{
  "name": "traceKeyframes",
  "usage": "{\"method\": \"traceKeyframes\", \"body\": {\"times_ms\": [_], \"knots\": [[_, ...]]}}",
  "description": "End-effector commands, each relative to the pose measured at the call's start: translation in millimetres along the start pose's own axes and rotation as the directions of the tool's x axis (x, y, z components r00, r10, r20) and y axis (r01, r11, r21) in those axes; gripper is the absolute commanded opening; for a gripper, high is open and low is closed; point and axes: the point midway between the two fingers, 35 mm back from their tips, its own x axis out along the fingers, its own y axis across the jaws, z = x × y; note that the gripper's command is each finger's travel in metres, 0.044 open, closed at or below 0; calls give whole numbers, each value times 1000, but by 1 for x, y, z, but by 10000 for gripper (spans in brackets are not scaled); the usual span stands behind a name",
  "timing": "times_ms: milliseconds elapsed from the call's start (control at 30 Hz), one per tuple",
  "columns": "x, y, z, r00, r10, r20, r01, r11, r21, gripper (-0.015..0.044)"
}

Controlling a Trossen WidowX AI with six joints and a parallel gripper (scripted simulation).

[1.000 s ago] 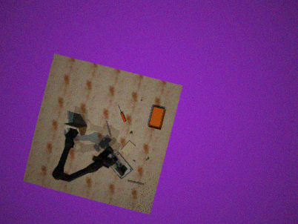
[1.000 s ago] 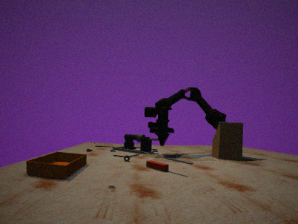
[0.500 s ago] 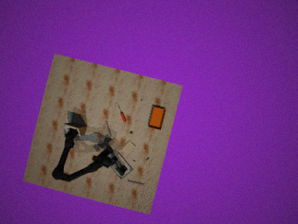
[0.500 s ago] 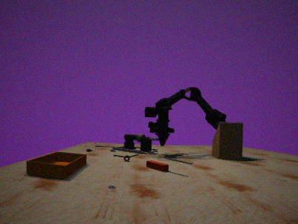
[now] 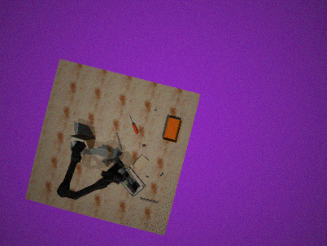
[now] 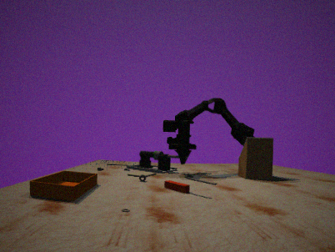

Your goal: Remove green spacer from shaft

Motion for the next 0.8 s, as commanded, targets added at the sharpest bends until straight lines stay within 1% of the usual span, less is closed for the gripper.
{"method": "traceKeyframes", "body": {"times_ms": [0, 767], "knots": [[0, 0, -2, 1000, -1, -2, 1, 1000, 1, 0], [0, 0, -5, 1000, -1, -2, 1, 1000, 1, 0]]}}
